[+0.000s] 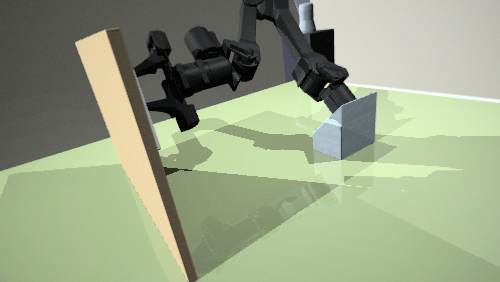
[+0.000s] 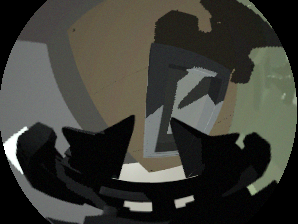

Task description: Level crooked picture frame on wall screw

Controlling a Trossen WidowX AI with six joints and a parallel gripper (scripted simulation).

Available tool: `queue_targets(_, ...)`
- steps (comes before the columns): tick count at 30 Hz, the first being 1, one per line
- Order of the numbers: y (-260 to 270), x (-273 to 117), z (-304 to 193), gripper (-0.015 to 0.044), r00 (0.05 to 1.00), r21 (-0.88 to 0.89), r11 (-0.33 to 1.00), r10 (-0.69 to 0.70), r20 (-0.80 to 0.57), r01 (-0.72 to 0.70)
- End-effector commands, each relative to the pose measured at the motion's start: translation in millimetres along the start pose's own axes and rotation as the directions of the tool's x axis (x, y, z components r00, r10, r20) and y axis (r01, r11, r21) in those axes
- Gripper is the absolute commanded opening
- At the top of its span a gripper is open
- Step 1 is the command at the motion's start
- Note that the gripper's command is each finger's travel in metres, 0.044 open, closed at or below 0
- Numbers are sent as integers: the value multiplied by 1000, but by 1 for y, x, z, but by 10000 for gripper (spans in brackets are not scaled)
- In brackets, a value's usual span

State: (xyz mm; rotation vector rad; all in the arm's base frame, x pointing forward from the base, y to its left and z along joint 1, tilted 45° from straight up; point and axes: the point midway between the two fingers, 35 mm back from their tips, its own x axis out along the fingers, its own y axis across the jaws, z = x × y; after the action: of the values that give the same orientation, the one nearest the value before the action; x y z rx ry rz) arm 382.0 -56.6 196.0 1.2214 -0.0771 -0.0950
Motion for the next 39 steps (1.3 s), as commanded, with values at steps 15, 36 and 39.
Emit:
queue_targets(15, 0, 1, 1, 260, 1000, -5, 1000, 0, 6, 1)
queue_targets(36, 0, 1, 1, 56, 1000, -5, 1000, 0, 6, 0)
queue_targets(39, 0, 1, 1, 36, 1000, -5, 1000, 0, 6, 0)
